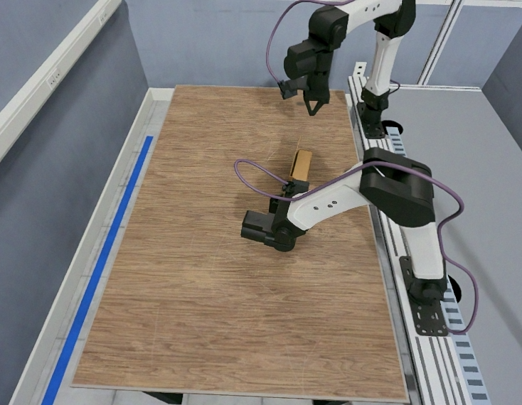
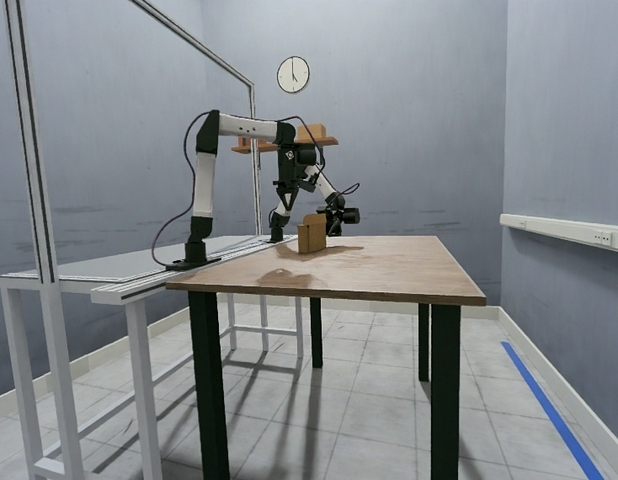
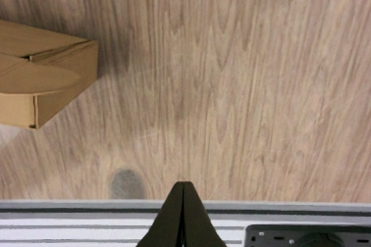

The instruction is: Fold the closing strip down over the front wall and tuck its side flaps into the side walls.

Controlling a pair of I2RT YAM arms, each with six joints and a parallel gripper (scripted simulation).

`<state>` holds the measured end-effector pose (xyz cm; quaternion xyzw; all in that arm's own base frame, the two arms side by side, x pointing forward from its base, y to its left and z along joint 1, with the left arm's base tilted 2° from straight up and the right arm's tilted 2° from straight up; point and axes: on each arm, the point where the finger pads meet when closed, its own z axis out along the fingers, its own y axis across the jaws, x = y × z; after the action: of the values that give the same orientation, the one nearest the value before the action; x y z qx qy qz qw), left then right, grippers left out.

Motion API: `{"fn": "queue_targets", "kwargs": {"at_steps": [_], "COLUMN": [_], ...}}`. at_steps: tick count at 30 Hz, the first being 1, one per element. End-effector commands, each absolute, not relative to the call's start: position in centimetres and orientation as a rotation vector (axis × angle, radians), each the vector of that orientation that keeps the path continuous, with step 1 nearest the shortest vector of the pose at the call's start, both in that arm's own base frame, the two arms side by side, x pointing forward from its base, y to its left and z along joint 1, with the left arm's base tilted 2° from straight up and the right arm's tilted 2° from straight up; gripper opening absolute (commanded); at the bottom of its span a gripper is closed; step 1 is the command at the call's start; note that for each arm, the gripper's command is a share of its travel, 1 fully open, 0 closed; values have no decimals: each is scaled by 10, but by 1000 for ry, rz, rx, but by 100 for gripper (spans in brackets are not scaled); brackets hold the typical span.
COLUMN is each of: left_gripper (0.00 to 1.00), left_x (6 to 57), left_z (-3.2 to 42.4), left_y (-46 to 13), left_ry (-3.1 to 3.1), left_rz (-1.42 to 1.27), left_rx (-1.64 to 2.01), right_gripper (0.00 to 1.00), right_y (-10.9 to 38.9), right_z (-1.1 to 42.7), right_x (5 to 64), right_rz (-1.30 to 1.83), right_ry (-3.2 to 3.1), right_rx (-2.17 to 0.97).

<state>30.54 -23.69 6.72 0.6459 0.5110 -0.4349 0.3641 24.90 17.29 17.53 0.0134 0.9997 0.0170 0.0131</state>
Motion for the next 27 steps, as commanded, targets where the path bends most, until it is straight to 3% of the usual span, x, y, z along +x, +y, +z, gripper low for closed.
{"fn": "queue_targets", "kwargs": {"at_steps": [1, 20, 27], "left_gripper": [80, 80, 75], "left_x": [305, 304, 305], "left_z": [81, 76, 77], "left_y": [-242, -252, -252], "left_ry": [1278, 1281, 1280], "left_rz": [-1083, -1079, -1077], "left_rx": [1668, 1672, 1669], "right_gripper": [1, 1, 1], "right_y": [172, 172, 172], "right_z": [180, 180, 180], "right_x": [249, 249, 249], "right_rz": [61, 61, 61], "right_ry": [3103, 3103, 3103], "right_rx": [50, 50, 50]}}
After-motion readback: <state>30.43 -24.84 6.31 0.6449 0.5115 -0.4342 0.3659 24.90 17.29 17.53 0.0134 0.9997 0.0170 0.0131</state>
